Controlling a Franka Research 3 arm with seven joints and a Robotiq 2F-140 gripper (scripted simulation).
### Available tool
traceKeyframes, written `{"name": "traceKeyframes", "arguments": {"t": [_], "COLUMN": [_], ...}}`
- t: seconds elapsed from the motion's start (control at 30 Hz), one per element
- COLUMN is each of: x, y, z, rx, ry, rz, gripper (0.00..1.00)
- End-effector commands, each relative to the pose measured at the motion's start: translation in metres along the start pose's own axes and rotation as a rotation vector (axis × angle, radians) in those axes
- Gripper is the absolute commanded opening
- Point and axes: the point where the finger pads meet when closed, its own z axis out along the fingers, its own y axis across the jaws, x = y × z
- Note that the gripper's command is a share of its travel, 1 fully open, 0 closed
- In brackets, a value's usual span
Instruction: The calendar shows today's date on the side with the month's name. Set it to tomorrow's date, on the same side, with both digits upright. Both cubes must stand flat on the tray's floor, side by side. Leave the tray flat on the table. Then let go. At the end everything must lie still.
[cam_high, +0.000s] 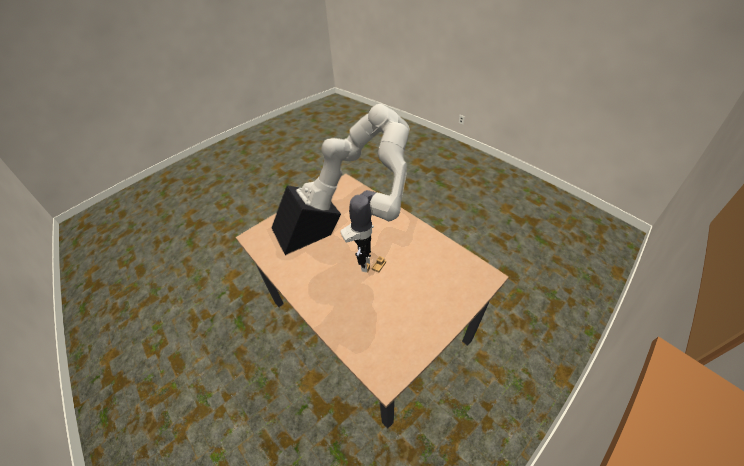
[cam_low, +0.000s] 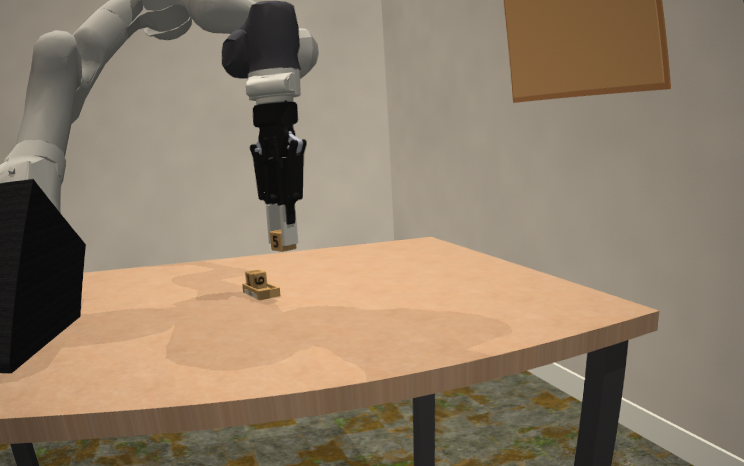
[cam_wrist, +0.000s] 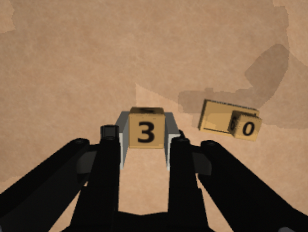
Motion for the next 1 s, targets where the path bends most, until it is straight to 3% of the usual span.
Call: {"name": "traceKeyframes", "arguments": {"t": [0.0,0.53,0.97], "x": [-0.002,-0.002,-0.002], "y": [0.003,0.003,0.004], "z": [0.0,0.002,0.039], "rx": [-0.003,-0.003,-0.003], "ry": [0.008,0.008,0.008], "rz": [0.16,0.16,0.16], "gripper": [0.17,0.17,0.17]}}
